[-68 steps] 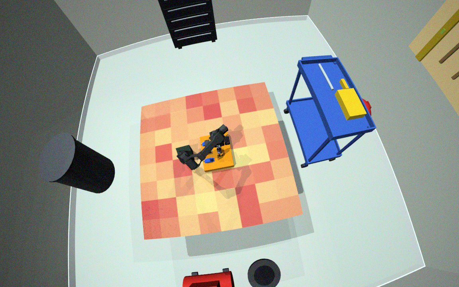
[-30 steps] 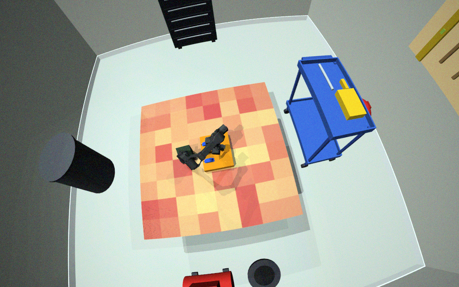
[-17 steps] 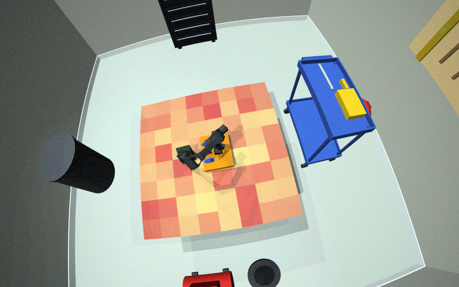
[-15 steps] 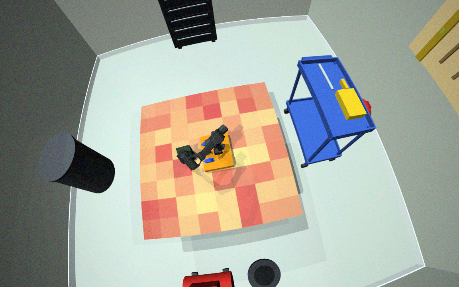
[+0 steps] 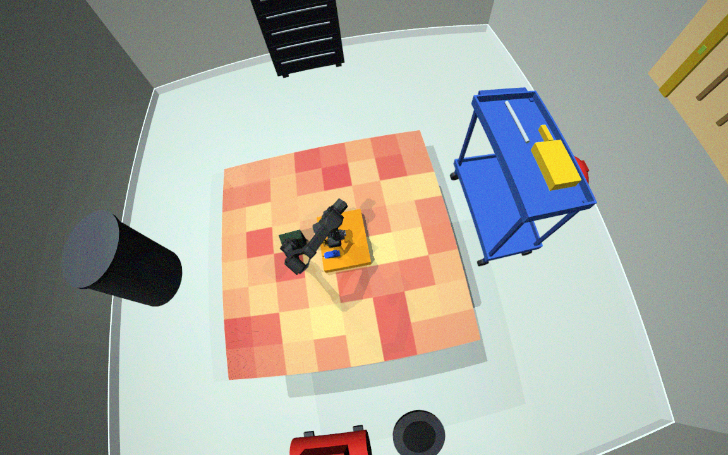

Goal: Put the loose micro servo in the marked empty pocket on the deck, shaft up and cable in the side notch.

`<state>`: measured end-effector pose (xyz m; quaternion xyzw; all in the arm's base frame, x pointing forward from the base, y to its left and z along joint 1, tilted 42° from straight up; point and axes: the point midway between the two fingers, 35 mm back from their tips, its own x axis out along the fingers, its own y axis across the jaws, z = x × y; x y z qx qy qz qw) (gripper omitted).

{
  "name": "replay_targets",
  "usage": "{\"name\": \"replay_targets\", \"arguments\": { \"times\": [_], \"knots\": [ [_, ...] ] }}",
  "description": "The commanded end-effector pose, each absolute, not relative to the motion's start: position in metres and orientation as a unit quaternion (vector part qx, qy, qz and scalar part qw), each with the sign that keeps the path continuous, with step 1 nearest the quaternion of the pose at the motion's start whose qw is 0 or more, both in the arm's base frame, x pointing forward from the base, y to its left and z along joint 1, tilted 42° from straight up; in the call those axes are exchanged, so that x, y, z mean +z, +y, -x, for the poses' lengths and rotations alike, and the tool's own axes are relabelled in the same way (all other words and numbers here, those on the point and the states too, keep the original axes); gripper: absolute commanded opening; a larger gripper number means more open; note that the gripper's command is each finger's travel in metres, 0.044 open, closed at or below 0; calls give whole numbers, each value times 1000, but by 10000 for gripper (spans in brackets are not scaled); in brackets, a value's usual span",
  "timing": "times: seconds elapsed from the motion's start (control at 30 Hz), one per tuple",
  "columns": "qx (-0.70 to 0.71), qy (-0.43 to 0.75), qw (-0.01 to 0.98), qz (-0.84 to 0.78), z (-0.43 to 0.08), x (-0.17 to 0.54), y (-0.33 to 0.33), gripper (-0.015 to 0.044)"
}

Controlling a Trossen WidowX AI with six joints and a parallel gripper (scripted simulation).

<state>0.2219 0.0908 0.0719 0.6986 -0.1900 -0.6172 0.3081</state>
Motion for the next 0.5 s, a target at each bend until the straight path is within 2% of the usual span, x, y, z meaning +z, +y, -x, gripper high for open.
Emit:
{"name": "replay_targets", "arguments": {
  "times": [0.0, 0.23, 0.47],
  "knots": [
    [-617, -189, 305, -700, -202, 72, 88, 0],
    [-617, -189, 306, -700, -172, 70, 82, 0],
    [-617, -189, 306, -700, -172, 67, 80, 0]
  ]
}}
